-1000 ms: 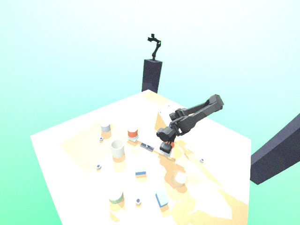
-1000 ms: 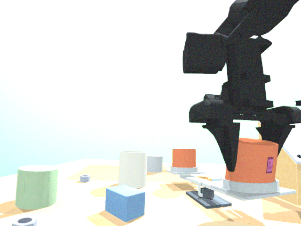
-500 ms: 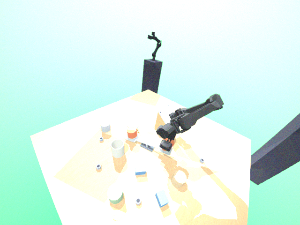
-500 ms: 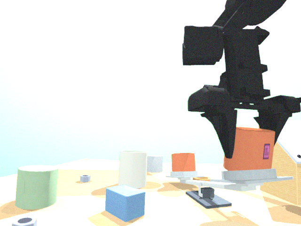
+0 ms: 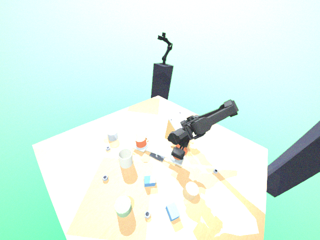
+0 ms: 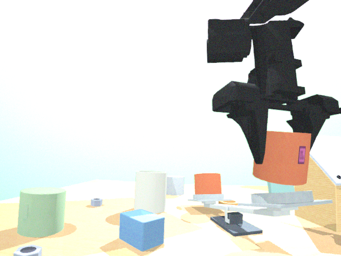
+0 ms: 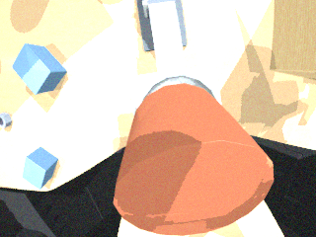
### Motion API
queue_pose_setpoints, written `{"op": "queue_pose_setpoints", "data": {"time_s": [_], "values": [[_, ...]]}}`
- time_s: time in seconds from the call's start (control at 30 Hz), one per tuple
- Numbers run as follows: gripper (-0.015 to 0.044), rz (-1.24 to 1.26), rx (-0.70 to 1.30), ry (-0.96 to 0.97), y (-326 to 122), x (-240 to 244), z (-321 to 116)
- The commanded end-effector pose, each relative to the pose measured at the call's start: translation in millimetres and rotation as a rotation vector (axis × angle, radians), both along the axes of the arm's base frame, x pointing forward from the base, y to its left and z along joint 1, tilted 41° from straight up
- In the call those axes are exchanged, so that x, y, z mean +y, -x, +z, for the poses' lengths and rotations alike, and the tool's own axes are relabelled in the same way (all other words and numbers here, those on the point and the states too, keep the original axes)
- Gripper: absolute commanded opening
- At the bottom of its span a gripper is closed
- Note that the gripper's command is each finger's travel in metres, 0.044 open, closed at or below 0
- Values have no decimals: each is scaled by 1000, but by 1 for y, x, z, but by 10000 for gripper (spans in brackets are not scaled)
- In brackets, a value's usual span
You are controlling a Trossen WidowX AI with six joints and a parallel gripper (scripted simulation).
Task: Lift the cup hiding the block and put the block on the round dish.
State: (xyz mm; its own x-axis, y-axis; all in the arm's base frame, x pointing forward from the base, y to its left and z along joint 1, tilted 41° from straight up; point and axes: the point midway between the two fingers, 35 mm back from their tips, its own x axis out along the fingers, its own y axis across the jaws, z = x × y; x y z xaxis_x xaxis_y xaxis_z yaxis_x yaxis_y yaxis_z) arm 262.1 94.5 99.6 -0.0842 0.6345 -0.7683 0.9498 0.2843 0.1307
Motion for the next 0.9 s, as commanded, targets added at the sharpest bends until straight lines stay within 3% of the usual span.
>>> {"op": "queue_pose_setpoints", "data": {"time_s": [0.0,0.87], "values": [[0,-3,-7,-5,-2,-4,6],[0,-3,-5,-10,1,-25,32]]}}
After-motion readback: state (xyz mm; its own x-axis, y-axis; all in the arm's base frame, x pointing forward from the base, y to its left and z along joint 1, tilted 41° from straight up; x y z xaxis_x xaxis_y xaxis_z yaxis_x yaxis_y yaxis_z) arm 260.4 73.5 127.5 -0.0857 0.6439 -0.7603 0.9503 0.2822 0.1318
